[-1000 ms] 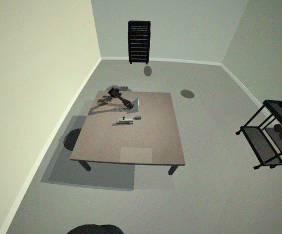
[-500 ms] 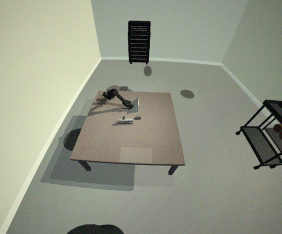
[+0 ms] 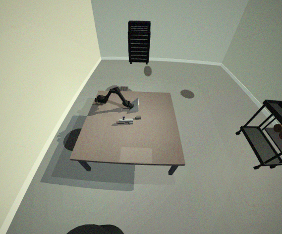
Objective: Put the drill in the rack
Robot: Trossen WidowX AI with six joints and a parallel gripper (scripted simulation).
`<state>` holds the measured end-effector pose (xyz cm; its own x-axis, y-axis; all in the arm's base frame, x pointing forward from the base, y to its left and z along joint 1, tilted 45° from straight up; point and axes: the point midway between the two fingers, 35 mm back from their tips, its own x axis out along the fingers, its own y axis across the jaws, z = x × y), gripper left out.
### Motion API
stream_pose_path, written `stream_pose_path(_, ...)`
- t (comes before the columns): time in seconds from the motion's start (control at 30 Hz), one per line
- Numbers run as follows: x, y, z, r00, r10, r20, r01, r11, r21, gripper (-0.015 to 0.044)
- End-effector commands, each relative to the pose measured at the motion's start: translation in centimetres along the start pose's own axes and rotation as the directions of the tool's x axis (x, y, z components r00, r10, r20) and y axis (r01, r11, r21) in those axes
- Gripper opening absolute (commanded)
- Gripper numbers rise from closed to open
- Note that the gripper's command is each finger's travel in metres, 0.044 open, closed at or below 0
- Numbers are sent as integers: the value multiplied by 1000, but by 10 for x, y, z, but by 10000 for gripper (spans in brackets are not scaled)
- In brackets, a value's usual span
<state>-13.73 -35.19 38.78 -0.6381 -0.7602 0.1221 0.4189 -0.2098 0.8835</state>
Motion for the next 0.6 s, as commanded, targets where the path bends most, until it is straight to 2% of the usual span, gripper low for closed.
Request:
stream_pose_path(0.0,-24,33,-33,990,86,-116,-90,995,-32,0)
stream_pose_path(0.2,-43,50,-60,973,117,-200,-150,976,-159,0)
stream_pose_path(0.4,-87,78,-125,898,166,-407,-274,936,-222,0)
stream_pose_path(0.57,-135,93,-176,796,161,-584,-381,882,-276,0)
